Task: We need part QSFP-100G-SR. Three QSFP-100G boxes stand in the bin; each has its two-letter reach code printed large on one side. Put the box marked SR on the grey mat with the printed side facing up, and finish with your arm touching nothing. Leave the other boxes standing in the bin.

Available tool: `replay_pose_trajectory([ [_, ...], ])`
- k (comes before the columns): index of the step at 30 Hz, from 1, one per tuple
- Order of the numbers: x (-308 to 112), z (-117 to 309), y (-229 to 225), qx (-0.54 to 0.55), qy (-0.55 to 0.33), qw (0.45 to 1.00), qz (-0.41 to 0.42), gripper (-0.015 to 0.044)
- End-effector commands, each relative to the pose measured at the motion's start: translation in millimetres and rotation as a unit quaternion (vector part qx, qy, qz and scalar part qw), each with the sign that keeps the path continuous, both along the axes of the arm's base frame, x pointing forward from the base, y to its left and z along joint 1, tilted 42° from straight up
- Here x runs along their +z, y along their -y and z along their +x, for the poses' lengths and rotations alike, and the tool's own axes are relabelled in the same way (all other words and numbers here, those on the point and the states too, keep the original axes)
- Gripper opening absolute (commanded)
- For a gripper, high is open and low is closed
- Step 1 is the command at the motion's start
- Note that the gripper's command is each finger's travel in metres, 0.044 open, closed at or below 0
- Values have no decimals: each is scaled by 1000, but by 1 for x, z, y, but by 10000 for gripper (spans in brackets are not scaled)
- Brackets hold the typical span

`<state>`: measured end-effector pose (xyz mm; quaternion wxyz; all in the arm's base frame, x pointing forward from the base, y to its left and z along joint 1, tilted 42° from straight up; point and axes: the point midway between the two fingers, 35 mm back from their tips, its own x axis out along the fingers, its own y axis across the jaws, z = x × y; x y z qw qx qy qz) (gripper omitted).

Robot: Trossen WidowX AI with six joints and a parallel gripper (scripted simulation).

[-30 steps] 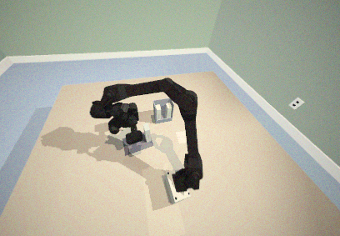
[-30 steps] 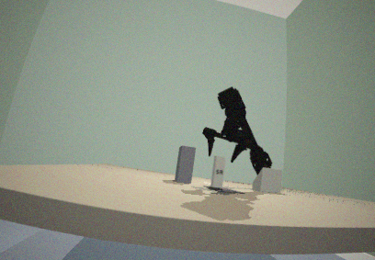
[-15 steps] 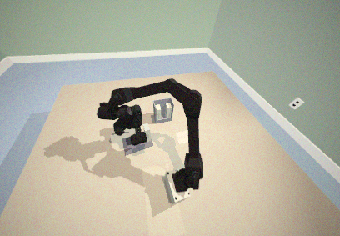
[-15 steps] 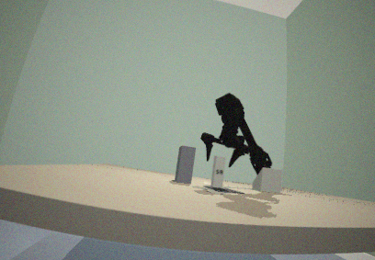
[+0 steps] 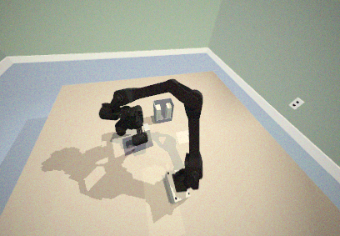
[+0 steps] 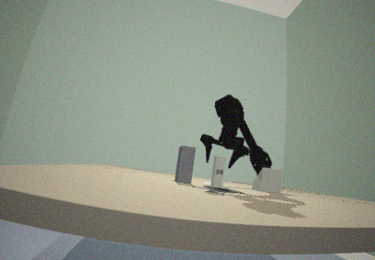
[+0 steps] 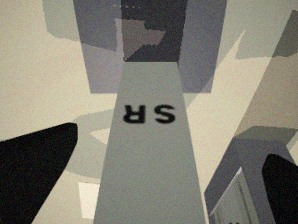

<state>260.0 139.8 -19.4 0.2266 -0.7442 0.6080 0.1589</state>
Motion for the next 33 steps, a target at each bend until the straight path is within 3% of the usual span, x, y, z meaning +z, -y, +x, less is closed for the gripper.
replay_pose_trajectory([
  [1, 0, 0, -2, 0, 0, 1000, 0, 440],
  [33, 9, -8, -53, 1, -1, 1000, 1, 440],
])
